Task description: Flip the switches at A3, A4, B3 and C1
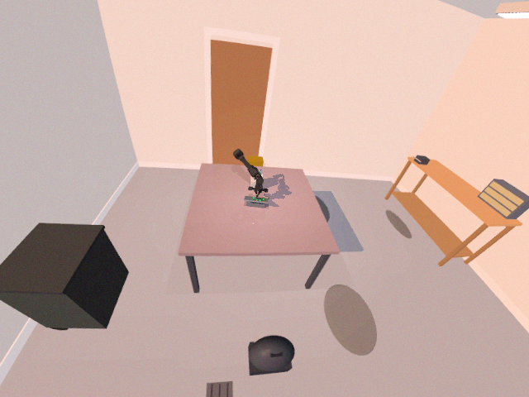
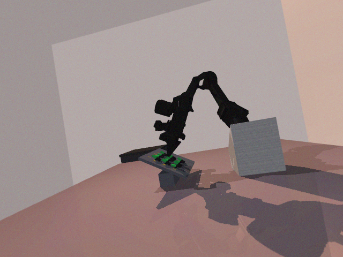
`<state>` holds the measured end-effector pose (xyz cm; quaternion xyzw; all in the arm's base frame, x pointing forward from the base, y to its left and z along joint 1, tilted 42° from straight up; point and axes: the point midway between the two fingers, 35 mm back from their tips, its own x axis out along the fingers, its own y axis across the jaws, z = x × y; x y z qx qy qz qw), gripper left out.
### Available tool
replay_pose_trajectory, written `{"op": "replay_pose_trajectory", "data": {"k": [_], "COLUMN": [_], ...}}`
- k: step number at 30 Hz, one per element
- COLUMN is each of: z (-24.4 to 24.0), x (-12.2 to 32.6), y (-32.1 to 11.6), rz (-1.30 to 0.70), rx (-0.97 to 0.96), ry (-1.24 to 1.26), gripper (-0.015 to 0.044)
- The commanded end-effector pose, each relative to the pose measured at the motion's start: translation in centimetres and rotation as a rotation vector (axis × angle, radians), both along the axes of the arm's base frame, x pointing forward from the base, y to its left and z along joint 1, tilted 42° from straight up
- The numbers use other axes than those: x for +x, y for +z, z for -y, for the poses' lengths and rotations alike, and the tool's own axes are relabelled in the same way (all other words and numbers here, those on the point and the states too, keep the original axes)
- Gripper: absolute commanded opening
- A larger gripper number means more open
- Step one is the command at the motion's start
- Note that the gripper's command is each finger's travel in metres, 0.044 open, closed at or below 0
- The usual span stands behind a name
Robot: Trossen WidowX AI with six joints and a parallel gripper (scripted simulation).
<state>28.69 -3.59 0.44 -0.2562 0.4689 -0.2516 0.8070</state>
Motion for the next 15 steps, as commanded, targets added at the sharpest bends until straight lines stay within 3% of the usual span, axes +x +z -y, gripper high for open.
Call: {"op": "replay_pose_trajectory", "data": {"k": [1,15], "z": [0.07,-0.02], "x": [-0.15,-0.02], "y": [-0.19,-0.03], "rz": [-0.010,-0.001], "rx": [-0.001,0.001], "ry": [0.004,0.000], "gripper": [0.0000,0.0000]}}
